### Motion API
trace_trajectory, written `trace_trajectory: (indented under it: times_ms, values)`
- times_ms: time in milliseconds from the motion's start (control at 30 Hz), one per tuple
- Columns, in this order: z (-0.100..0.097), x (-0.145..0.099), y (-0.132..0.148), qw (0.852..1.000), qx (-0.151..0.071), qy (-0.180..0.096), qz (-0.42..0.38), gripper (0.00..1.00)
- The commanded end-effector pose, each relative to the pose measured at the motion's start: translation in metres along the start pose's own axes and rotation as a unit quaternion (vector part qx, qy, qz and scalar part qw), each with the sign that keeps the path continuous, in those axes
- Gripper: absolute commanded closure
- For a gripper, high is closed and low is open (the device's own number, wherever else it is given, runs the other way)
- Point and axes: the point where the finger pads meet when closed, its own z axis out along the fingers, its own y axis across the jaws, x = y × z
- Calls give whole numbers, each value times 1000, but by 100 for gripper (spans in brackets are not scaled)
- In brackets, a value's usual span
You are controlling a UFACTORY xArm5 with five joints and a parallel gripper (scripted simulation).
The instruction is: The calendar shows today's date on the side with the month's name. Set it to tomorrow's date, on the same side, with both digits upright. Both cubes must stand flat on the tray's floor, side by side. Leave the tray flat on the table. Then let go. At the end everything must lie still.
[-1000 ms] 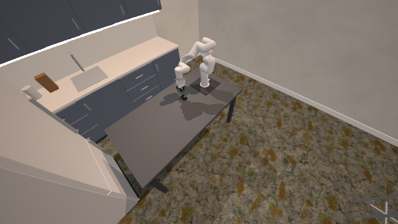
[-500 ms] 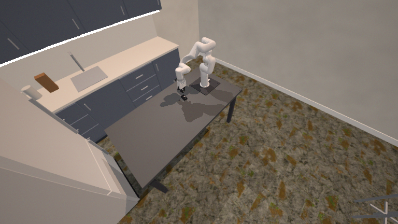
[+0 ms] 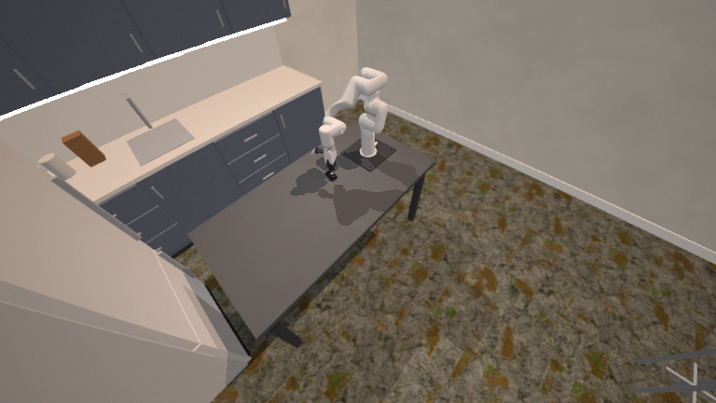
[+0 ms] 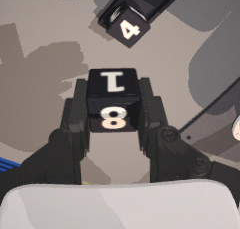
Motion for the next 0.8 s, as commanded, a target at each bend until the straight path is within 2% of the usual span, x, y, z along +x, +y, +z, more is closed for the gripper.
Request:
trace_trajectory:
  times_ms: [0, 33, 100, 167, 467, 500, 533, 600, 633, 667, 767]
  values:
    - [0, -9, -8, 998, 1, 1, -70, 71]
    - [0, -9, -8, 998, 1, 1, -70, 71]
    - [0, -17, -14, 991, 1, 1, -131, 71]
    - [0, -20, -16, 989, 1, 1, -150, 71]
    - [2, -44, -31, 951, 1, 0, -308, 71]
    - [2, -44, -31, 951, 1, 0, -310, 71]
    - [2, -49, -34, 940, 1, 0, -340, 71]
    - [2, -49, -34, 940, 1, 0, -340, 71]
    - [3, -52, -35, 933, 1, 0, -359, 71]
    - [3, -59, -39, 918, 1, 0, -397, 71]
    - [3, -65, -42, 900, 1, 0, -436, 71]
